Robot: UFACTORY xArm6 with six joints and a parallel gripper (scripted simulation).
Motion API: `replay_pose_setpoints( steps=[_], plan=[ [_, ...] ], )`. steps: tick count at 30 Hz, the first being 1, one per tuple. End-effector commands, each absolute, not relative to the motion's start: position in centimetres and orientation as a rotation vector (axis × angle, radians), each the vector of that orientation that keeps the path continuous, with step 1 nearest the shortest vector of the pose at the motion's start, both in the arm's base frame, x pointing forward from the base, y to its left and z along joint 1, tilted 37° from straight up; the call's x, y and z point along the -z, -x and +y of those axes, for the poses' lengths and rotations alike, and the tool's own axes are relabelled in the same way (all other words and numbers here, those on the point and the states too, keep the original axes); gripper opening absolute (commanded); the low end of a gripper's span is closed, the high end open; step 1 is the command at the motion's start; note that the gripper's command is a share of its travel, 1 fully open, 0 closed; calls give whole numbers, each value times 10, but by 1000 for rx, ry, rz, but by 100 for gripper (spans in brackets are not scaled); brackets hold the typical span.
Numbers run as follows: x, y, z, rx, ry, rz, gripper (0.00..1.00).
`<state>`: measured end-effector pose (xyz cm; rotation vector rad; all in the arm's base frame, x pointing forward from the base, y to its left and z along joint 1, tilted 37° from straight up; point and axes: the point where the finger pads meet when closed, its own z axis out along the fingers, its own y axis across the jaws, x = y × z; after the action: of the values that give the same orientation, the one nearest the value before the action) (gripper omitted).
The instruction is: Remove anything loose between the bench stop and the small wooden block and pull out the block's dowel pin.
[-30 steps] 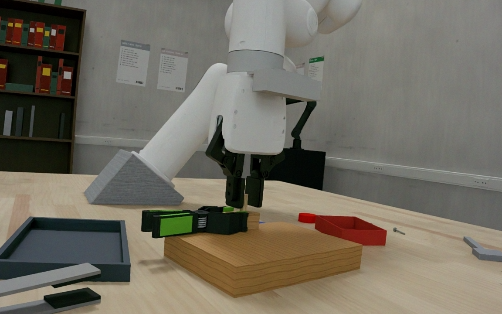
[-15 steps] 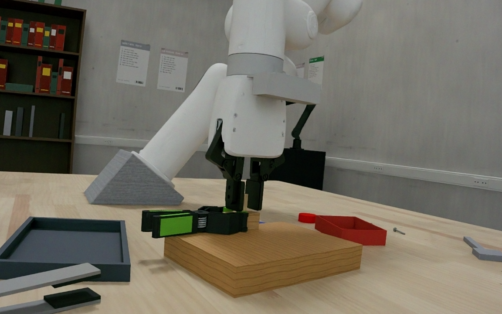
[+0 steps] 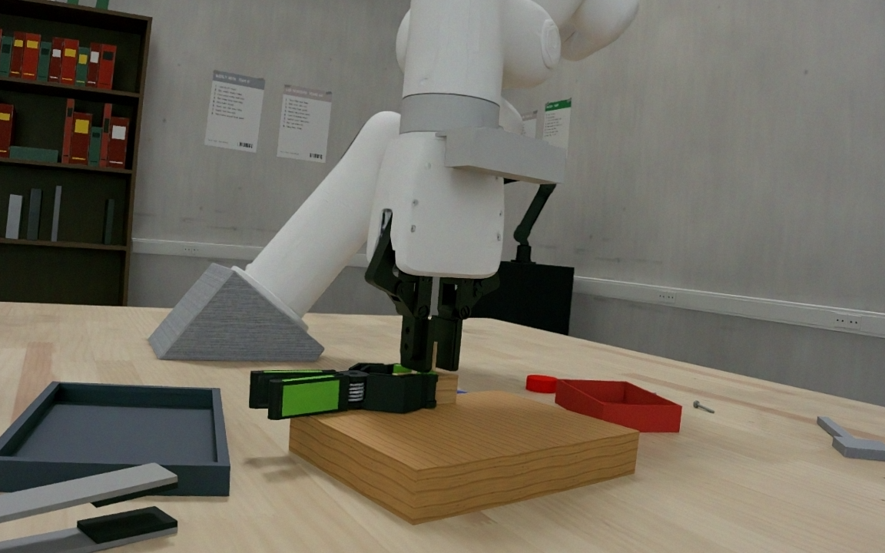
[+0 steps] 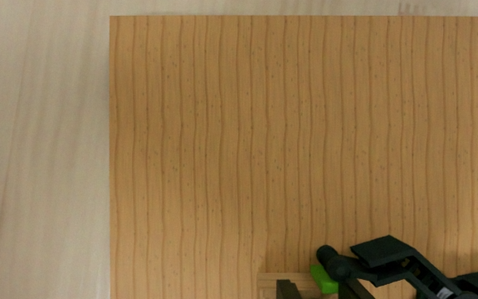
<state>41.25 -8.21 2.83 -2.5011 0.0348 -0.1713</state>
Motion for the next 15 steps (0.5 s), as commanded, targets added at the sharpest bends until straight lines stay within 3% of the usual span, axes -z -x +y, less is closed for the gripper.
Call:
replay_pose_setpoints(
  steps=[1, 3, 4, 9, 10, 15],
  plan=[
    [-29, -413, -83, 175, 2502, 35, 21],
    [-29, -413, -83, 175, 2502, 35, 21],
    [-29, -413, -83, 175, 2502, 35, 15],
    [-29, -413, -83, 175, 2502, 35, 15],
    [-29, -413, -83, 175, 2502, 35, 8],
    [-29, -414, -83, 175, 2502, 35, 8]
  ],
)
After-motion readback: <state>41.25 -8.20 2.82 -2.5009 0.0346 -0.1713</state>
